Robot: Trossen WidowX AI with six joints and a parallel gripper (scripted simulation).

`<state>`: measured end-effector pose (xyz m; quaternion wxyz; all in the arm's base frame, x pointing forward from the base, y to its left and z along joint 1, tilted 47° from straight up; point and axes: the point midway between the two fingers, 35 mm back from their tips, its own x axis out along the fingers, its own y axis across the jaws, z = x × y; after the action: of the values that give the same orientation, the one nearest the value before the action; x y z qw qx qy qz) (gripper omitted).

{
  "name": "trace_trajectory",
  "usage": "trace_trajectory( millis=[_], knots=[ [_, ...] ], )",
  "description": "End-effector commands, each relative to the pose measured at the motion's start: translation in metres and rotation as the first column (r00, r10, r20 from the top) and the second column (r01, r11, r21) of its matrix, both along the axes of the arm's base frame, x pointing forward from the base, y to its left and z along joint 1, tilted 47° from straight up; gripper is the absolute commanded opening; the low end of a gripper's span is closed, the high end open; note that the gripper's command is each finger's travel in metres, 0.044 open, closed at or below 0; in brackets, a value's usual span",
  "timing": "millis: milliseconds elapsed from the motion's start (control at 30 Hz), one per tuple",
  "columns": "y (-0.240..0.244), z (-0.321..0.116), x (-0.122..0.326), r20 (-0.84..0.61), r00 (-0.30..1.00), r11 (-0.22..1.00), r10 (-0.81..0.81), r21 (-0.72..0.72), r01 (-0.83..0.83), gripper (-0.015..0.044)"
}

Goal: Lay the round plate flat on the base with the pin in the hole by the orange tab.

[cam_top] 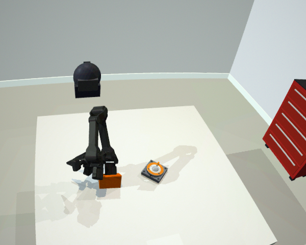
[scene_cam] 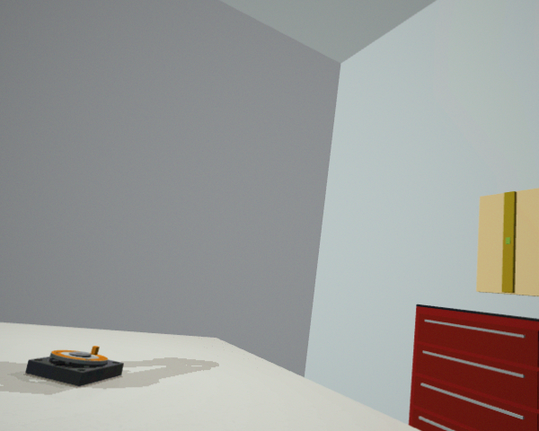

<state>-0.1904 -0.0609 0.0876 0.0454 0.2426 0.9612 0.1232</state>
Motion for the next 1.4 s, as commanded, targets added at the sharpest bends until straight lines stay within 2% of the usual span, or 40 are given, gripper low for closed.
trace_trajectory(
  millis=[0,233,300,467,633,867,1033,1100,1300,1367],
  knots=[
    [-0.001,0.0,0.001,0.001,1.0,1.0,-0.002,-0.006,0.002,0.0374],
    [-0.047,-0.022,0.047,0.111,0.993,0.975,-0.048,-0.209,0.07,0.019],
    [-0.052,-0.025,0.054,0.13,0.99,0.971,-0.05,-0.227,0.079,0.0138],
    [-0.083,-0.045,0.115,0.303,0.952,0.934,-0.045,-0.326,0.148,0.0006],
    [-0.099,-0.049,0.154,0.381,0.923,0.922,0.055,-0.374,0.1,0.0],
    [-0.103,-0.061,0.225,0.562,0.824,0.914,0.062,-0.364,0.179,0.0],
    [-0.085,-0.064,0.318,0.76,0.648,0.932,0.051,-0.27,0.243,0.0],
    [-0.081,-0.063,0.332,0.785,0.618,0.936,0.045,-0.249,0.248,0.0],
    [-0.026,-0.046,0.427,0.924,0.379,0.973,-0.052,-0.04,0.229,0.0],
    [-0.017,-0.043,0.437,0.934,0.351,0.975,-0.069,-0.011,0.22,0.0]
  ],
)
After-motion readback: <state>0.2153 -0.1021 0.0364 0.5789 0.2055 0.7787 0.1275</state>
